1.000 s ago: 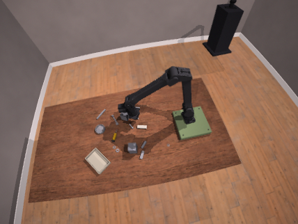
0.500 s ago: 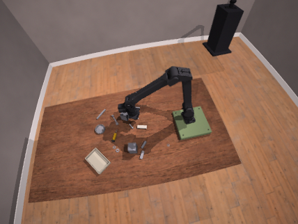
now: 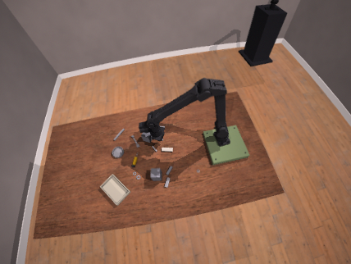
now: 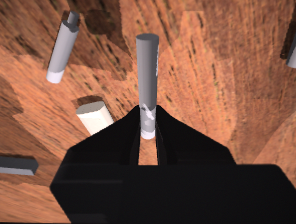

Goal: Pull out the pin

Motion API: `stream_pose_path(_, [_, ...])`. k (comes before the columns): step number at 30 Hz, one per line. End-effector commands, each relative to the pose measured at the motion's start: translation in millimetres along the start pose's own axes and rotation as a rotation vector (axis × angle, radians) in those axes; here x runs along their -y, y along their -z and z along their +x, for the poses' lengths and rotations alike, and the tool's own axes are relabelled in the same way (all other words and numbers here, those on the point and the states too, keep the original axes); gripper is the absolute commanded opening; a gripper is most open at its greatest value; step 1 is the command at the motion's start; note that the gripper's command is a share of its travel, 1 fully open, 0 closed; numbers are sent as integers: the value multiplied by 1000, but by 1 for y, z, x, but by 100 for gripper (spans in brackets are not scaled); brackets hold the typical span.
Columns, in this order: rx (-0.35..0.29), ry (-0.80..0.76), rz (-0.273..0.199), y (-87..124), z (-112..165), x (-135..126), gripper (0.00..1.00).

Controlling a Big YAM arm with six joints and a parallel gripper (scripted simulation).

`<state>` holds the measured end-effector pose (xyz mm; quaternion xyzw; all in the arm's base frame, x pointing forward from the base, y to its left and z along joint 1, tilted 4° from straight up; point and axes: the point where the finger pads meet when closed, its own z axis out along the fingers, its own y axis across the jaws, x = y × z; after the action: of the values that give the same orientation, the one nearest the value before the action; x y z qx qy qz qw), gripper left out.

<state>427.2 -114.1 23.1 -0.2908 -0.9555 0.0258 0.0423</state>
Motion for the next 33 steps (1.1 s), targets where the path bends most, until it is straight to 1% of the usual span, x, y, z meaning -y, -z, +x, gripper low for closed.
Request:
stream_pose_path(1, [28,-5,-12,17,0,-4,0])
stream_pose_path(33, [38,-9,-13,12,10,-4,0])
